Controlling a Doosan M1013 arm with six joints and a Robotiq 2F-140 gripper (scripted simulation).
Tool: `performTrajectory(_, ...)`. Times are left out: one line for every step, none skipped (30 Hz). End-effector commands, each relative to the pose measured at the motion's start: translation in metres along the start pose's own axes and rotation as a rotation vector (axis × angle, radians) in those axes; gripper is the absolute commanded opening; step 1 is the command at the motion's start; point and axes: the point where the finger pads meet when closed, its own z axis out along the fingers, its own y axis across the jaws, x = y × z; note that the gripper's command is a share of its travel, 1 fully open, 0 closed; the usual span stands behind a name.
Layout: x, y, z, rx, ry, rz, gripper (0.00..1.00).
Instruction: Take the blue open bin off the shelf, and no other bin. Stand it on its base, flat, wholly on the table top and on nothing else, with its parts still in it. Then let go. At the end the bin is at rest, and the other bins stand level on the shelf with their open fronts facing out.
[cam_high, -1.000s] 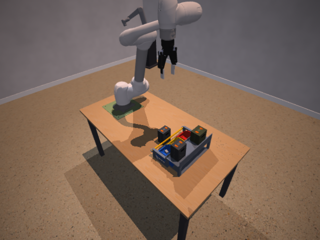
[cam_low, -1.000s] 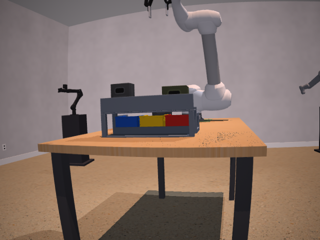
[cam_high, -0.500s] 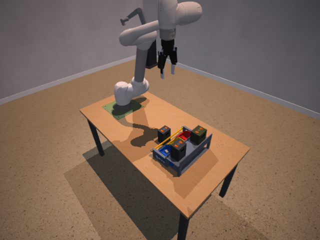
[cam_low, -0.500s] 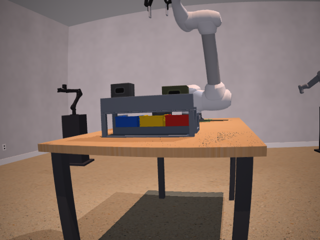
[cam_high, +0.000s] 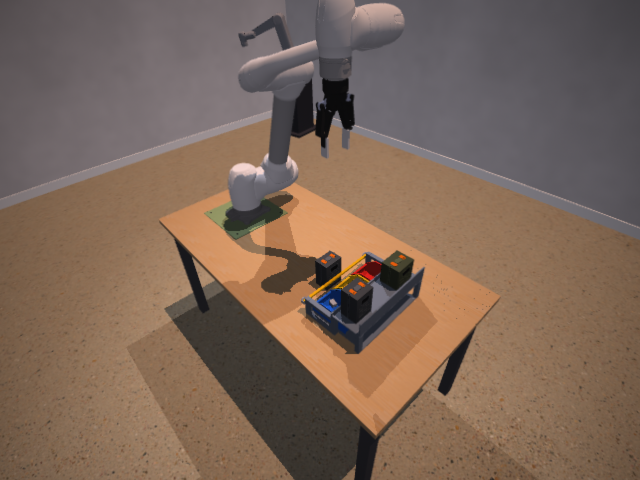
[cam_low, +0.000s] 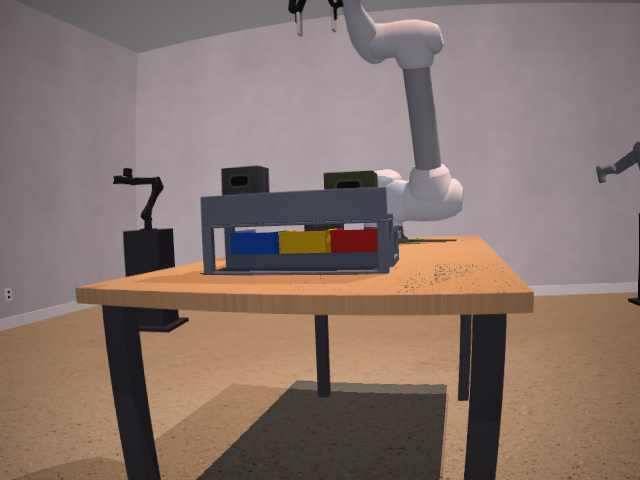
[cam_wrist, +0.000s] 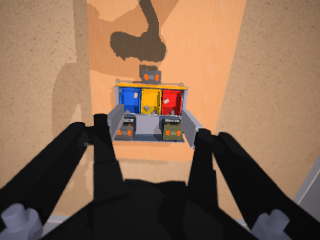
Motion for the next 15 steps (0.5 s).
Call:
performTrajectory(0.0001, 0.0000, -0.0001, 0.000, 0.000, 0.052, 0.57)
performTrajectory(0.0001, 0.0000, -0.0001, 0.000, 0.000, 0.104, 0.57)
performTrajectory(0.0001, 0.0000, -0.0001, 0.000, 0.000, 0.156, 0.57)
performTrajectory(0.0001, 0.0000, -0.0001, 0.000, 0.000, 0.208, 0.57)
performTrajectory(0.0001, 0.0000, -0.0001, 0.000, 0.000, 0.260, 0.57)
performTrajectory(0.0001, 0.0000, -0.0001, 0.000, 0.000, 0.260, 0.57)
performTrajectory(0.0001, 0.0000, -0.0001, 0.000, 0.000, 0.260, 0.57)
performTrajectory(0.0001, 0.0000, -0.0001, 0.000, 0.000, 0.260, 0.57)
performTrajectory(0.0001, 0.0000, -0.0001, 0.000, 0.000, 0.260, 0.57)
performTrajectory(0.0001, 0.0000, -0.0001, 0.000, 0.000, 0.260, 0.57)
performTrajectory(0.0001, 0.0000, -0.0001, 0.000, 0.000, 0.260, 0.57)
performTrajectory(0.0001, 0.0000, -0.0001, 0.000, 0.000, 0.260, 0.57)
performTrajectory(0.0001, 0.0000, -0.0001, 0.000, 0.000, 0.260, 0.57)
performTrajectory(0.0001, 0.0000, -0.0001, 0.000, 0.000, 0.260, 0.57)
performTrajectory(0.0001, 0.0000, -0.0001, 0.000, 0.000, 0.260, 0.57)
